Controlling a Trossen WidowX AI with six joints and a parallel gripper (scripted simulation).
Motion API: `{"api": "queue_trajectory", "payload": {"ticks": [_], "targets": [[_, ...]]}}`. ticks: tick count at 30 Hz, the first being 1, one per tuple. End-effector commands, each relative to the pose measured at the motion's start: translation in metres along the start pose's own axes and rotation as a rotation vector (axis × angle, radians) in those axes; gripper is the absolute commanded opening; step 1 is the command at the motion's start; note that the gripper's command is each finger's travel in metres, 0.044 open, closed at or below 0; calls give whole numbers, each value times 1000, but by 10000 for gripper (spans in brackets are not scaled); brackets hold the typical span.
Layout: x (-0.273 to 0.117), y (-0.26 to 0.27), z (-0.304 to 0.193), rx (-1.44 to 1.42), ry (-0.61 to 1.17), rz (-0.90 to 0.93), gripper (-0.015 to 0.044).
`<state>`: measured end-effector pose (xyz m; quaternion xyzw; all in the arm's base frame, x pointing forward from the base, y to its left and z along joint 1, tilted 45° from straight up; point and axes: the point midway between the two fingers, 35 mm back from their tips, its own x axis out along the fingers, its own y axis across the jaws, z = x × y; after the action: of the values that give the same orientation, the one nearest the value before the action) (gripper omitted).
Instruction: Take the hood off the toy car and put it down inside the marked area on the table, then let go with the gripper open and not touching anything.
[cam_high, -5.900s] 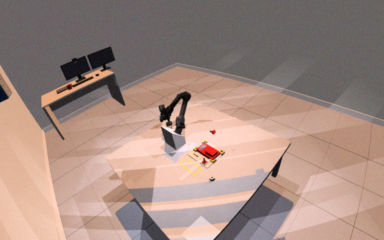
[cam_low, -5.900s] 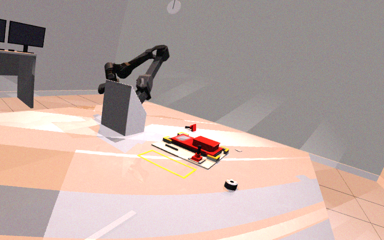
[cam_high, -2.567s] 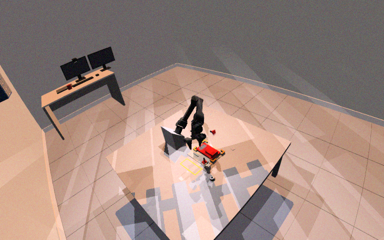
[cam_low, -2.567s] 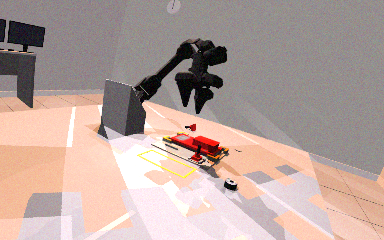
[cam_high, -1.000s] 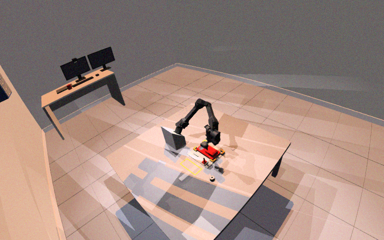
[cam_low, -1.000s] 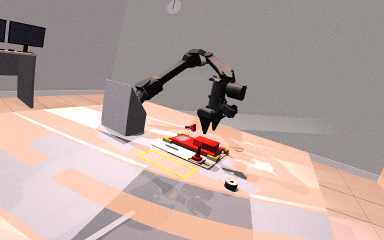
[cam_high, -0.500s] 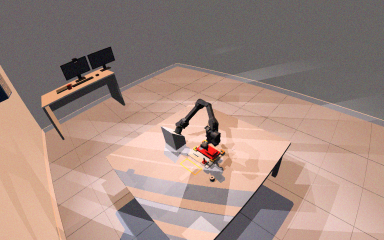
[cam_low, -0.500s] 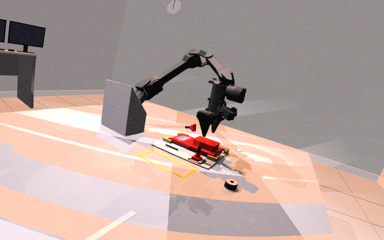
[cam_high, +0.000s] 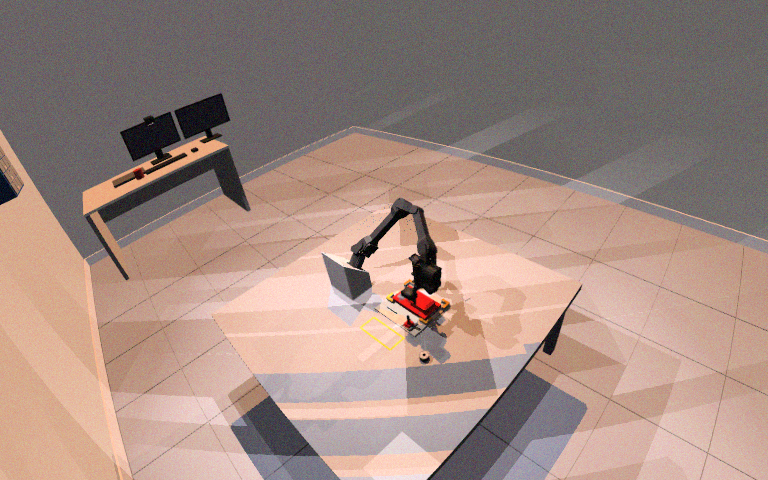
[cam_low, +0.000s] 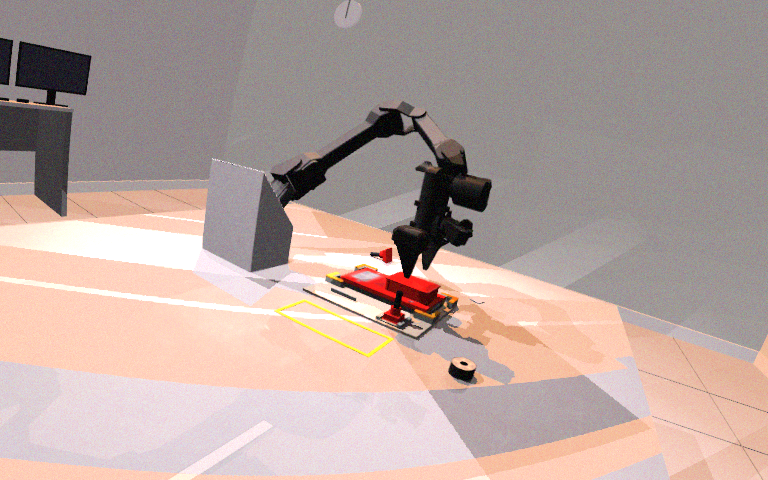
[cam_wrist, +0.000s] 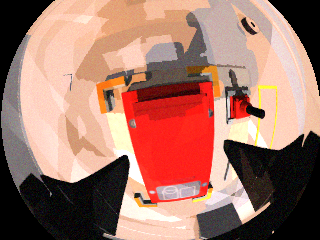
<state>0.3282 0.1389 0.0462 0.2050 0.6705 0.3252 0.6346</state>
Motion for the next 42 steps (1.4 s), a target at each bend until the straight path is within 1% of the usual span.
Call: {"api": "queue_trajectory", "payload": {"ticks": [1,42], "targets": [[3,0,-1,5,1,4,440],[24,0,-1,5,1,6,440]]}}
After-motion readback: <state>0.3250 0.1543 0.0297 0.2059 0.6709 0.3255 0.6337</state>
